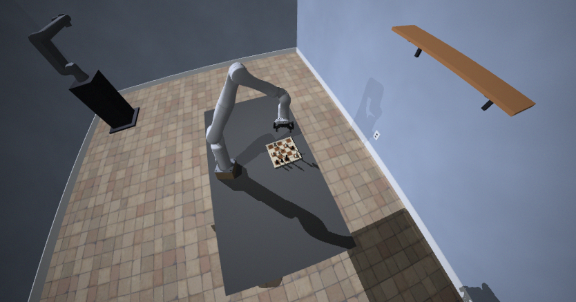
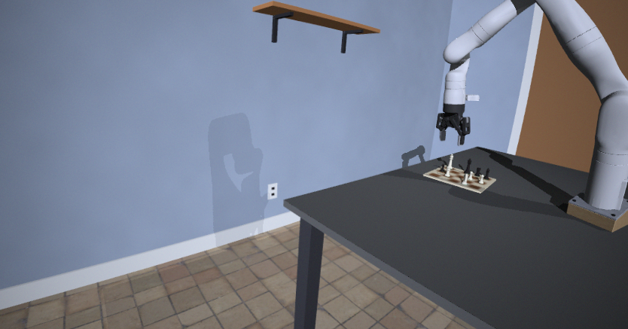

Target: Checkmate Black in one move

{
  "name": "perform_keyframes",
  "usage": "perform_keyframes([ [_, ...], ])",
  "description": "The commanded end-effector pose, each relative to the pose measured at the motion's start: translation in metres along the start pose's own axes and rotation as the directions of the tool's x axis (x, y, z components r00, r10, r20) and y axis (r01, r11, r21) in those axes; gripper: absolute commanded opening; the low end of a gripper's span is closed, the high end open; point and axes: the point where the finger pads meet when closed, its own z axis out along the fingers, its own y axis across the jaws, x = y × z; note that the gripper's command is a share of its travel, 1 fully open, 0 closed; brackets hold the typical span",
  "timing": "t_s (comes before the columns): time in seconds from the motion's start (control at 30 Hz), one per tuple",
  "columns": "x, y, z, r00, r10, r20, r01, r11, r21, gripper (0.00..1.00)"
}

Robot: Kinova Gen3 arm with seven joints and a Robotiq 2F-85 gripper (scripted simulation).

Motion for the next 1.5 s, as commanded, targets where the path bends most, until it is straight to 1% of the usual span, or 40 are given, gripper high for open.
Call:
perform_keyframes([
  [0.0, 0.006, -0.003, -0.003, 1.0, 0.015, 0.006, -0.015, 1.0, 0.005, 1.0],
  [0.17, 0.006, -0.003, -0.003, 1.0, 0.015, 0.006, -0.015, 1.0, 0.005, 1.0],
  [0.2, 0.011, -0.005, -0.005, 0.999, 0.028, 0.026, -0.028, 1.0, 0.009, 1.0],
  [0.43, 0.011, -0.005, -0.005, 0.999, 0.028, 0.026, -0.028, 1.0, 0.009, 1.0],
  [0.47, 0.015, -0.008, -0.007, 0.998, 0.04, 0.043, -0.04, 0.999, 0.012, 1.0],
  [0.7, 0.015, -0.008, -0.007, 0.998, 0.04, 0.043, -0.04, 0.999, 0.012, 1.0],
  [0.73, 0.019, -0.009, -0.009, 0.997, 0.05, 0.058, -0.051, 0.999, 0.016, 1.0],
  [0.93, 0.019, -0.009, -0.009, 0.997, 0.05, 0.058, -0.051, 0.999, 0.016, 1.0],
  [0.97, 0.022, -0.011, -0.01, 0.996, 0.059, 0.07, -0.06, 0.998, 0.019, 1.0],
  [1.13, 0.022, -0.011, -0.01, 0.996, 0.059, 0.07, -0.06, 0.998, 0.019, 1.0],
  [1.17, 0.024, -0.013, -0.012, 0.995, 0.066, 0.08, -0.068, 0.997, 0.022, 1.0],
  [1.47, 0.026, -0.014, -0.013, 0.994, 0.071, 0.089, -0.074, 0.997, 0.024, 1.0],
])
